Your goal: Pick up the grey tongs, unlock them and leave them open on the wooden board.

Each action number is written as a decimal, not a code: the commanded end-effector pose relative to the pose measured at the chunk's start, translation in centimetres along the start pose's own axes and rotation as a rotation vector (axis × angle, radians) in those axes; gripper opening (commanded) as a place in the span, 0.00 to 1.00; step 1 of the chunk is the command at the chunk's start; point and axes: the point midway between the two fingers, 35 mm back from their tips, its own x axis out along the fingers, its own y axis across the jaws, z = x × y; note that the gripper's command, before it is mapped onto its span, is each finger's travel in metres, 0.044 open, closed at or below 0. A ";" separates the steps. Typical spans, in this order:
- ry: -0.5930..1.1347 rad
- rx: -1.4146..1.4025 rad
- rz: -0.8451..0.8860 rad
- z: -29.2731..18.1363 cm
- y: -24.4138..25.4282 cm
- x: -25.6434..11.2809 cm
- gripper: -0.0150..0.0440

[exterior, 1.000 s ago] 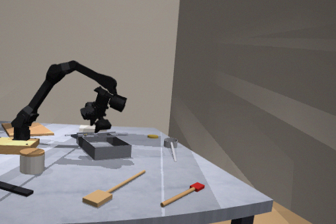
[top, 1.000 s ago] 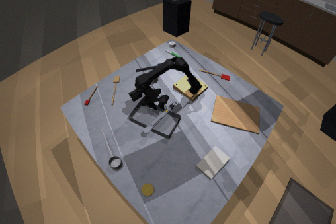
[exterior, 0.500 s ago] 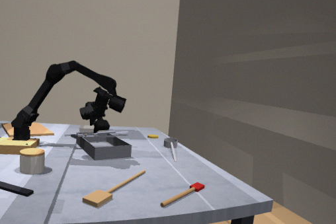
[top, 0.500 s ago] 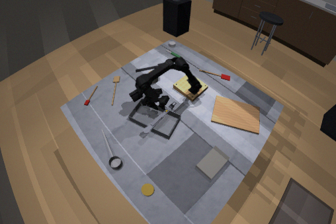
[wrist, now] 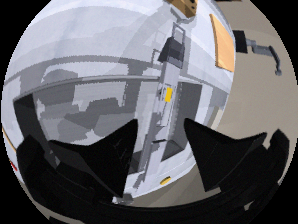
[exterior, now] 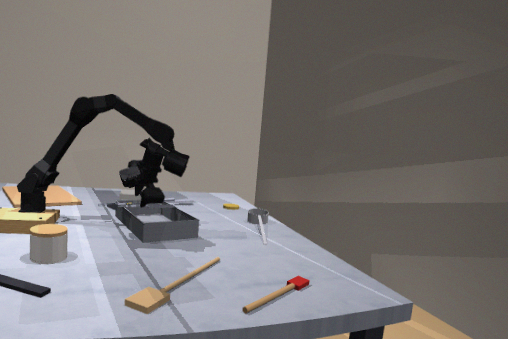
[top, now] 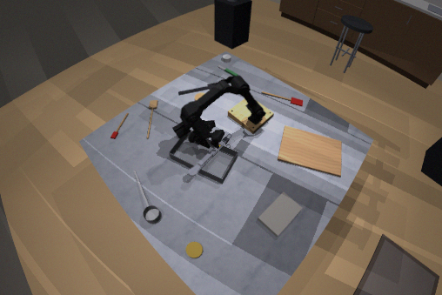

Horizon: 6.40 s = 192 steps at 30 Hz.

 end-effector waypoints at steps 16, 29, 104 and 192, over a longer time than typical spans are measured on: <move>0.001 0.004 -0.007 0.0 -0.1 3.2 0.69; 0.001 0.004 -0.009 0.2 -0.3 5.3 0.69; 0.060 0.249 0.497 -0.2 -3.5 -1.1 0.00; -0.808 -3.206 -0.061 -3.2 -21.5 4.4 0.00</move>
